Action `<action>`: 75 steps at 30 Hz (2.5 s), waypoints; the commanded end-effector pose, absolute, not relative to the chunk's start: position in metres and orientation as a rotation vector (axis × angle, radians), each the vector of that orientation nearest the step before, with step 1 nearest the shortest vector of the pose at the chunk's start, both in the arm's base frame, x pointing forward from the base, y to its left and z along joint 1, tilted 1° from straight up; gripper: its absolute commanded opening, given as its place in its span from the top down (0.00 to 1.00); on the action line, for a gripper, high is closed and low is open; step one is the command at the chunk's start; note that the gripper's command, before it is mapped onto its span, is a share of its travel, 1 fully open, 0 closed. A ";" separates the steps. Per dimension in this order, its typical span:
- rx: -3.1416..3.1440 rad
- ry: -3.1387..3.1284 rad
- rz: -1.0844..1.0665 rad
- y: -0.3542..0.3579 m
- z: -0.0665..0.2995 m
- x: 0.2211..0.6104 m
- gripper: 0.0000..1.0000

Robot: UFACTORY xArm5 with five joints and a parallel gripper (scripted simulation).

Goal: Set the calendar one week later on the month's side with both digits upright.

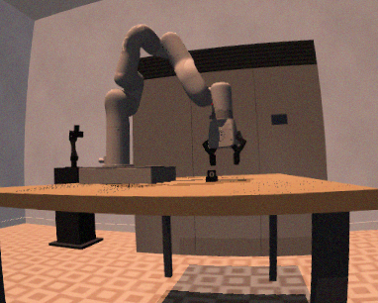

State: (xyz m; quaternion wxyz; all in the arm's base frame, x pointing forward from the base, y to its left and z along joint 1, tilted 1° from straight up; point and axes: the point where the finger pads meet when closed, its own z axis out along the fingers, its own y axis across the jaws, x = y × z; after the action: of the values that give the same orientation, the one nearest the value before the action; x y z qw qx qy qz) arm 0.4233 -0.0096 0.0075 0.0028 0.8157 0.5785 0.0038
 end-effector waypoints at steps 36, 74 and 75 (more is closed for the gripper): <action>2.218 2.210 0.013 -0.049 0.007 0.497 0.00; 2.218 2.210 0.013 -0.049 -0.020 0.498 0.00; 2.218 2.210 0.013 -0.049 -0.020 0.498 0.00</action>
State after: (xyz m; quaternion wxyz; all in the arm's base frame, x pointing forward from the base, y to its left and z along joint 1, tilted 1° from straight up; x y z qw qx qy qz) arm 0.4966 -0.0493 -0.0213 0.0035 0.7084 0.7058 0.0028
